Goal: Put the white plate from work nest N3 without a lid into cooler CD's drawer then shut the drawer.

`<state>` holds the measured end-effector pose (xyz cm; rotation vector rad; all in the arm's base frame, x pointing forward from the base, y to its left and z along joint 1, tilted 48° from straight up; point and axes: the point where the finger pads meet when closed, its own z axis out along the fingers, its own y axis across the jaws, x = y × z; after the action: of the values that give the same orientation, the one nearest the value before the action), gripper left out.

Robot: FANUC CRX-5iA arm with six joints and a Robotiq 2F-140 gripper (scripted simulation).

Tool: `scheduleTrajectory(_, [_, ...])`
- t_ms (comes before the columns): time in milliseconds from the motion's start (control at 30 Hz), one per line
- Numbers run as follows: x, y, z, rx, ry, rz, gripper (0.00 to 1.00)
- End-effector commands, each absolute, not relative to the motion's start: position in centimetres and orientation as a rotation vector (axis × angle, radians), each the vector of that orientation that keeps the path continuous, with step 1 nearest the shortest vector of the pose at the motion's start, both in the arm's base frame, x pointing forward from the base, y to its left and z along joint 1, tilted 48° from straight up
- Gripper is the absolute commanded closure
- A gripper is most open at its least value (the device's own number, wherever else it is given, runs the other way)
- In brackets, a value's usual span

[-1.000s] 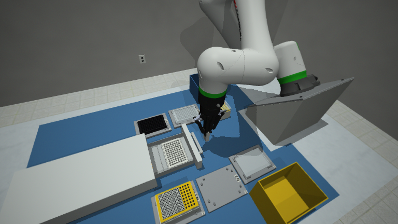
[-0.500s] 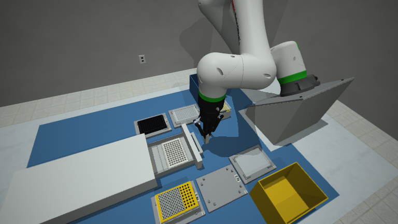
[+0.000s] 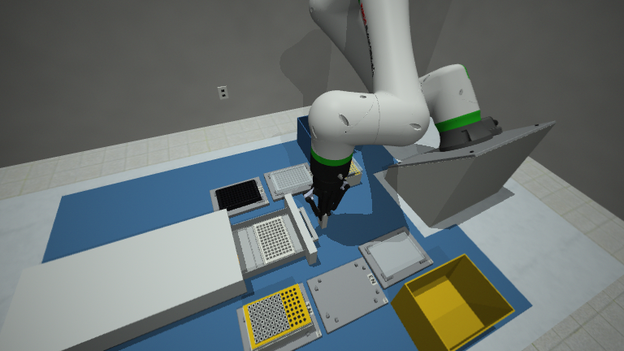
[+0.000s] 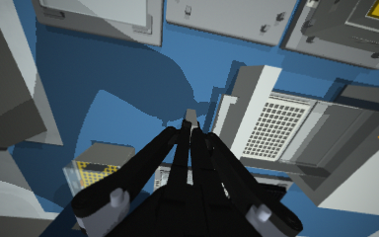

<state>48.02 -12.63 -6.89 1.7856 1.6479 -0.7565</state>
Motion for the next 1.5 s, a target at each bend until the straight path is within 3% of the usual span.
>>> scheduleTrajectory(0, [48.03, -12.69, -6.97, 1.786, 1.648, -0.756, 1.00])
scheduleTrajectory(1467, [48.57, -12.73, -6.94, 1.786, 1.648, -0.756, 1.00])
